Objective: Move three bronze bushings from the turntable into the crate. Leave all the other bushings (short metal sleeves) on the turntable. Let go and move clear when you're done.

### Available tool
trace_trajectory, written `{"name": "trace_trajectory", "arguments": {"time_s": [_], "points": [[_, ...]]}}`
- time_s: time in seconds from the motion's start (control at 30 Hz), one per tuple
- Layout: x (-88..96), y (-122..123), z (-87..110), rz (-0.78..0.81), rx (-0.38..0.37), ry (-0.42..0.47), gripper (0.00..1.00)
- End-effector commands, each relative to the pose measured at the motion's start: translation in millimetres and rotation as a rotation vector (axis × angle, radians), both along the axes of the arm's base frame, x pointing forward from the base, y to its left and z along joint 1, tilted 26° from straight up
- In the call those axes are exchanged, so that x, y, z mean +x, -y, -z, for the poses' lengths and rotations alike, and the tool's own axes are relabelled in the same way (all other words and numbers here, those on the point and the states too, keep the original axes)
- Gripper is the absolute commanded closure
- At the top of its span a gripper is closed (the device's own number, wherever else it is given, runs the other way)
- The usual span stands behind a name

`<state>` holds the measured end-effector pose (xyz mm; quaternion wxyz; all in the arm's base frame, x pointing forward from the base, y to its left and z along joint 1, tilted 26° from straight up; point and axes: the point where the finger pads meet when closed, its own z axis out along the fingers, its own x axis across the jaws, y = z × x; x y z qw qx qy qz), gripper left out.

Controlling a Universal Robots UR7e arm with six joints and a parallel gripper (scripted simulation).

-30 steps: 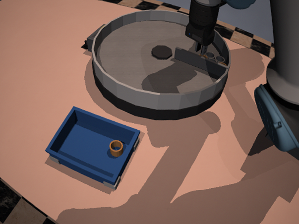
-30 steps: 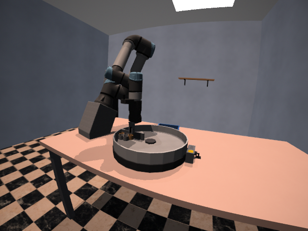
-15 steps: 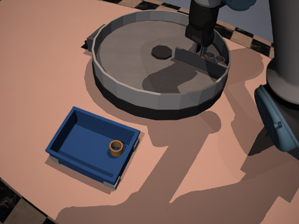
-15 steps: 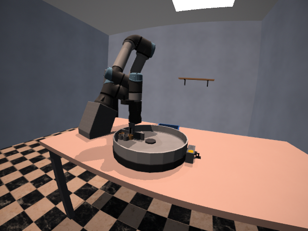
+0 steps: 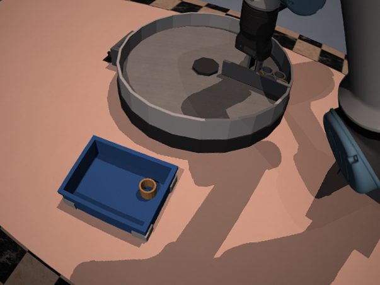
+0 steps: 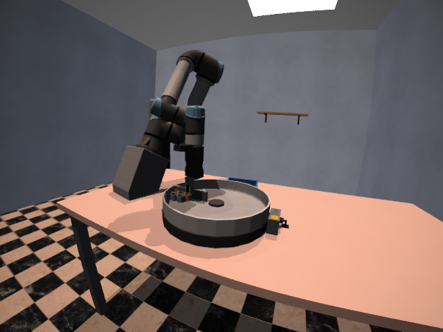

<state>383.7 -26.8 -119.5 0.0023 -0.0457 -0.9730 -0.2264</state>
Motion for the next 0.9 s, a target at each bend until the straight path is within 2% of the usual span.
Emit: {"name": "trace_trajectory", "arguments": {"time_s": [0.0,0.87], "points": [[0.4,-0.6,1.8,0.000,-0.001,0.001,0.60],[0.5,-2.6,5.8,0.000,-0.001,0.001,0.60]]}}
